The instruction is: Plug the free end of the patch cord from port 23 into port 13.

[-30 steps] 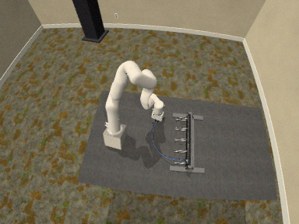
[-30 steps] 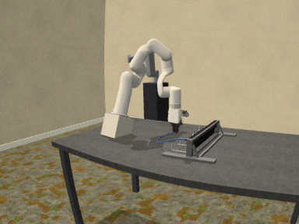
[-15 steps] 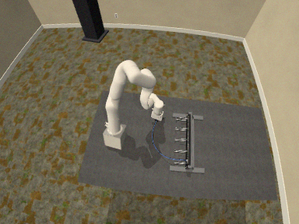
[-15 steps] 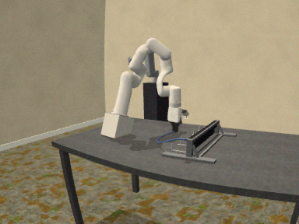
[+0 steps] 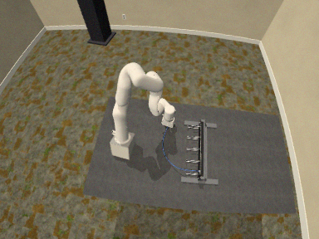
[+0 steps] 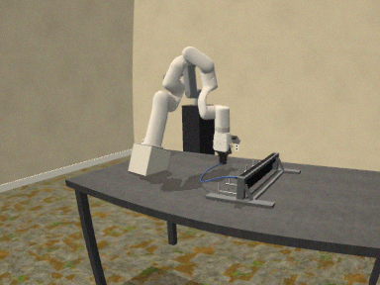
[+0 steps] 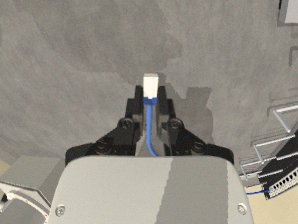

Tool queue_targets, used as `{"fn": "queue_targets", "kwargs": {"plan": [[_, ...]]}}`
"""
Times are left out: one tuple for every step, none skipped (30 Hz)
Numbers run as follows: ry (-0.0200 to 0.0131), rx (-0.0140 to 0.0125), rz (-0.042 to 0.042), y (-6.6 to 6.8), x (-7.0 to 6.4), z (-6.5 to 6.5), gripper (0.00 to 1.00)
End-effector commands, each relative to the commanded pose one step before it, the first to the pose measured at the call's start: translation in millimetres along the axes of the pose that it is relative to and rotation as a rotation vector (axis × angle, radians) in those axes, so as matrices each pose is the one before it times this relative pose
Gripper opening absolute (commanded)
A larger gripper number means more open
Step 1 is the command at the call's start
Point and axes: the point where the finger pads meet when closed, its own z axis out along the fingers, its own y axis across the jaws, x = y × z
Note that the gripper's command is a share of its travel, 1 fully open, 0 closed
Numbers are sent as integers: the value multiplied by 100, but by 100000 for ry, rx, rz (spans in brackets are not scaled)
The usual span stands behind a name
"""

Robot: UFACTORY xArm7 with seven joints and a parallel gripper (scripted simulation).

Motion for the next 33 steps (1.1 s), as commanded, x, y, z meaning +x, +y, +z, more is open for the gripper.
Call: {"fn": "queue_targets", "kwargs": {"plan": [[-1, -200, 34, 115, 52, -957, 0], [0, 0, 0, 0, 0, 0, 0], [0, 0, 0, 0, 0, 0, 0], [-1, 0, 0, 0, 0, -181, 0], [-3, 1, 1, -1, -1, -177, 0], [3, 0, -1, 1, 1, -174, 0], [-1, 0, 1, 0, -1, -168, 0], [-2, 0, 1, -1, -1, -162, 0], [3, 0, -1, 1, 1, -156, 0], [-1, 0, 0, 0, 0, -148, 0], [-4, 0, 2, -1, -1, -140, 0], [3, 0, -1, 1, 1, -132, 0], [1, 0, -1, 0, 0, -123, 0], [-1, 0, 0, 0, 0, -114, 0], [-3, 0, 1, -1, -1, -104, 0], [0, 0, 0, 0, 0, -95, 0], [2, 0, -1, 1, 1, -85, 0], [1, 0, 0, 0, 0, -75, 0], [0, 0, 0, 0, 0, 0, 0], [0, 0, 0, 0, 0, 0, 0], [0, 0, 0, 0, 0, -65, 0], [-1, 0, 0, 0, 0, -56, 0], [-1, 0, 0, 0, 0, -46, 0], [-1, 0, 0, 0, 0, -37, 0], [-1, 0, 0, 0, 0, -29, 0], [-1, 0, 0, 0, 0, -22, 0], [-1, 0, 0, 0, 0, -15, 0], [0, 0, 0, 0, 0, -9, 0], [0, 0, 0, 0, 0, -5, 0], [0, 0, 0, 0, 0, -2, 0], [0, 0, 0, 0, 0, 0, 0], [0, 0, 0, 0, 0, 0, 0], [3, -11, 2, 4, 1, -4, 0]]}}
